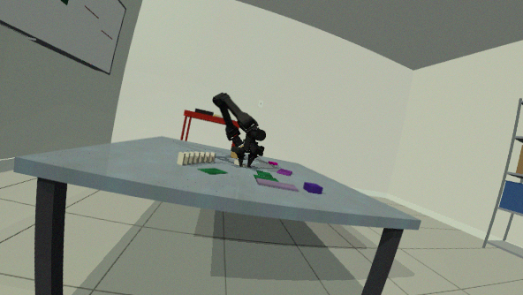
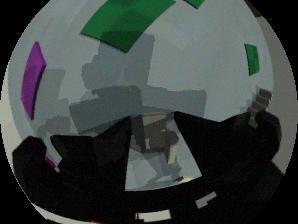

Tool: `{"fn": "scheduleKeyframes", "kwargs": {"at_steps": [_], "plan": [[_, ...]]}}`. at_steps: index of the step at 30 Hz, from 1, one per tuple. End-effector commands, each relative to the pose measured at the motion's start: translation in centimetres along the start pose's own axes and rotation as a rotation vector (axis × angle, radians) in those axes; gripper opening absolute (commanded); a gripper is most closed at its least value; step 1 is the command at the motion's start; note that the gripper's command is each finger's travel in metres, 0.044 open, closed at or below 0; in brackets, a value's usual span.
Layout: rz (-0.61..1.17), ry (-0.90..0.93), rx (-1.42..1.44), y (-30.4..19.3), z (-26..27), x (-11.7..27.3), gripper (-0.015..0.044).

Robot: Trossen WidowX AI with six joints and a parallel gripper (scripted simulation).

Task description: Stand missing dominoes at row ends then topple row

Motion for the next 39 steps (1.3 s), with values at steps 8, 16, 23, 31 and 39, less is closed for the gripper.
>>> {"fn": "scheduleKeyframes", "kwargs": {"at_steps": [8,16,23,31,39], "plan": [[0.001,-0.003,0.004,0.0,0.0,0.0,0.0107],[0.0,-0.003,0.004,0.1,0.1,1.6,0.0107],[-0.001,0.0,0.004,0.5,0.3,9.7,0.0107],[-0.002,0.003,0.008,0.9,0.5,16.0,0.0107],[-0.009,0.01,0.242,6.0,10.0,16.5,0.0107]]}}
Point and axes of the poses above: the point midway between the two fingers, 35 mm back from their tips, its own x axis back along the fingers, its own z axis across the jaws, y = z × x, the point moved 10 cm from there along x, back along the fingers, and after that the axes turned 1 degree about -x, right-handed, at the moved point
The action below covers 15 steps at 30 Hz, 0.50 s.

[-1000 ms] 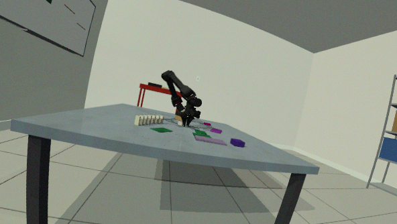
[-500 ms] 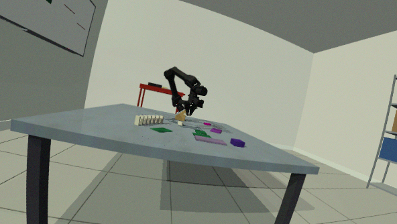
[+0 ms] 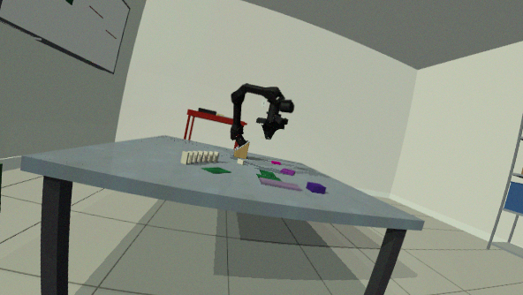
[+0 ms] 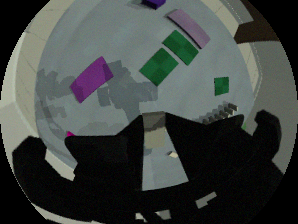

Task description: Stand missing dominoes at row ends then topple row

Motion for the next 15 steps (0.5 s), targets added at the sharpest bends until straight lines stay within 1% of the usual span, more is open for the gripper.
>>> {"fn": "scheduleKeyframes", "kwargs": {"at_steps": [1,4,7,15], "plan": [[0.009,-0.002,0.138,2.7,5.5,-0.2,0.0107],[0.011,-0.003,0.19,3.7,7.8,-0.5,0.0107],[0.004,0.005,0.188,3.7,7.9,-0.7,0.0107],[-0.073,0.092,0.17,4.2,8.1,-2.9,0.0107]]}}
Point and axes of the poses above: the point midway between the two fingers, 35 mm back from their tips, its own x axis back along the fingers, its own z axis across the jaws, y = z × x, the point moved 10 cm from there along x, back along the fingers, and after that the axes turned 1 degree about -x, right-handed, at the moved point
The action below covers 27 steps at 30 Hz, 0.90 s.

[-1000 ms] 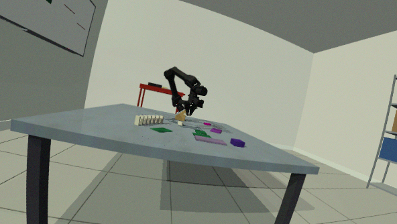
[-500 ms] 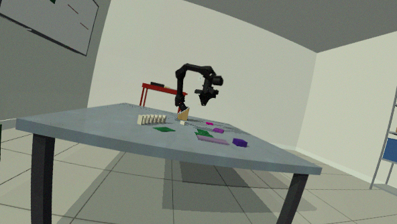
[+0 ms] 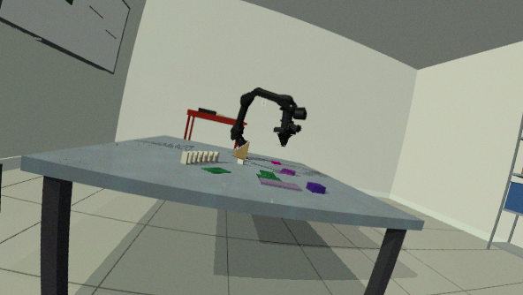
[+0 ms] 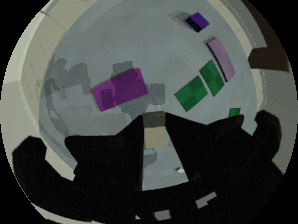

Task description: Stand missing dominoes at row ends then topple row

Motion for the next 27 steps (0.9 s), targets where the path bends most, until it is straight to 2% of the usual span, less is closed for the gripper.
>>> {"fn": "scheduleKeyframes", "kwargs": {"at_steps": [1,27], "plan": [[-0.025,0.034,0.005,0.0,0.3,-1.2,0.0107],[-0.367,0.227,-0.026,-0.1,0.2,-7.3,0.0107]]}}
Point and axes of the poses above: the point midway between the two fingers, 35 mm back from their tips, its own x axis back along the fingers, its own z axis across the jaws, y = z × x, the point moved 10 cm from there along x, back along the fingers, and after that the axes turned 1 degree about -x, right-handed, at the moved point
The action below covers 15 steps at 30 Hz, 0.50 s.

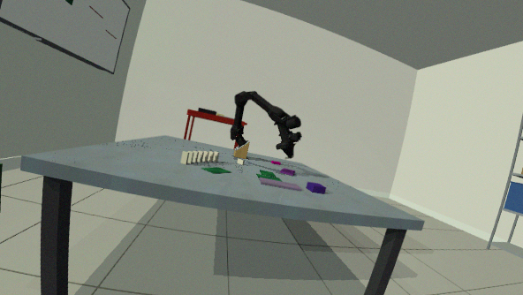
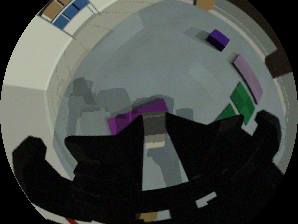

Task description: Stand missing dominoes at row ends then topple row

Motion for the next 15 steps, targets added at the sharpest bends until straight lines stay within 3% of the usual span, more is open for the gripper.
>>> {"fn": "scheduleKeyframes", "kwargs": {"at_steps": [1,15], "plan": [[-0.043,0.021,0.004,-0.5,-0.2,-0.6,0.0107],[-0.254,0.074,0.018,-2.4,-0.9,-2.2,0.0107]]}}
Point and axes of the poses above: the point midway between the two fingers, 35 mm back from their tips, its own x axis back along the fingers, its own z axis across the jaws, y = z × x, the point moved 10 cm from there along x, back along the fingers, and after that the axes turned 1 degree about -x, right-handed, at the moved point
